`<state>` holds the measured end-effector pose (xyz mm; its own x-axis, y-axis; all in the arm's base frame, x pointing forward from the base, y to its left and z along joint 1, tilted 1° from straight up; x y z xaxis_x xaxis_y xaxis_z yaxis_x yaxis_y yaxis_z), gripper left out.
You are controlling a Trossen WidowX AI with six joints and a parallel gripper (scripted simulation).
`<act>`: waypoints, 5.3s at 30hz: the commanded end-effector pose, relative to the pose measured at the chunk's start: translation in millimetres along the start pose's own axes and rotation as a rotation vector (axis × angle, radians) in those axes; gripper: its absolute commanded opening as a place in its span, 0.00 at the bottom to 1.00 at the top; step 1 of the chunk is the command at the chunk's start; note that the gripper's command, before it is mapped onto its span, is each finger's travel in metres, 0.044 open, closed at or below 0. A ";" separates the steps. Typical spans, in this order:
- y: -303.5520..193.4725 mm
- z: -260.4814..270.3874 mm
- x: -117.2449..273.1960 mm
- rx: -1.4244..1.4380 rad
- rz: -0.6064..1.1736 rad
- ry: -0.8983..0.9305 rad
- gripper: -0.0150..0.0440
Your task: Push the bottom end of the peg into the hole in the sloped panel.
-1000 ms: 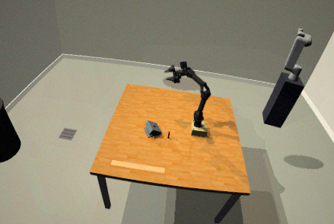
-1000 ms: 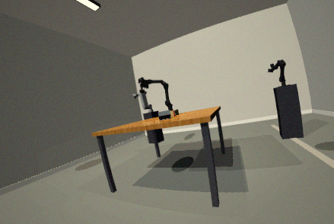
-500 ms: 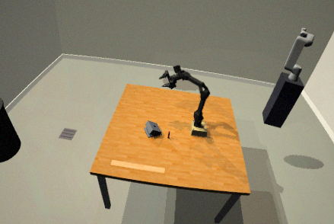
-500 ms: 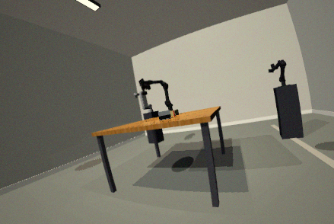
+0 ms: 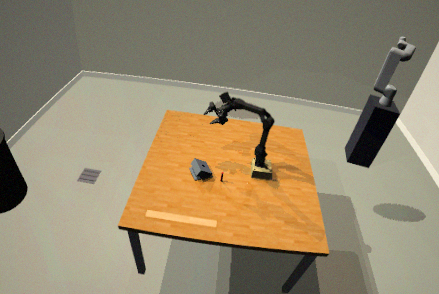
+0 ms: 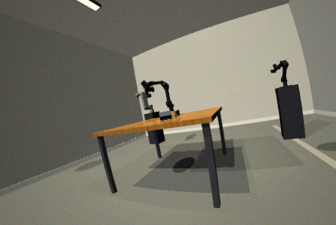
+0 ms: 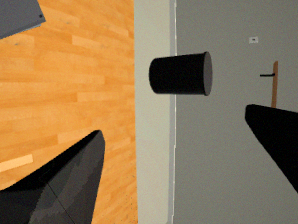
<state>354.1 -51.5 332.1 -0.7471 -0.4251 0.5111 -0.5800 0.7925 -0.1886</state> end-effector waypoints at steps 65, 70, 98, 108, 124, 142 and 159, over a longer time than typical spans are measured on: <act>248.0 68.3 -115.6 0.480 -0.517 0.683 1.00; 265.8 75.5 -115.9 0.553 -0.543 0.734 1.00; 308.6 105.4 -123.7 0.736 -0.594 0.844 1.00; 311.8 118.6 -132.9 0.736 -0.594 0.844 1.00; 316.6 140.4 -145.8 0.736 -0.594 0.844 1.00; 317.1 141.4 -146.2 0.730 -0.596 0.844 0.38; 312.9 118.8 -134.1 0.732 -0.595 0.844 0.25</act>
<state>232.5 199.7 89.8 -0.0135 0.0024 0.9999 -0.9994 0.0332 -0.0136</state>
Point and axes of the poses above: the point midway between the two fingers, 35 mm back from their tips, its own x axis back along the fingers, its own z axis across the jaws, y = z × x, the point moved 7 cm from there along x, back along the fingers, and after that the axes turned 12 degrees about x, right-handed, at the moved point
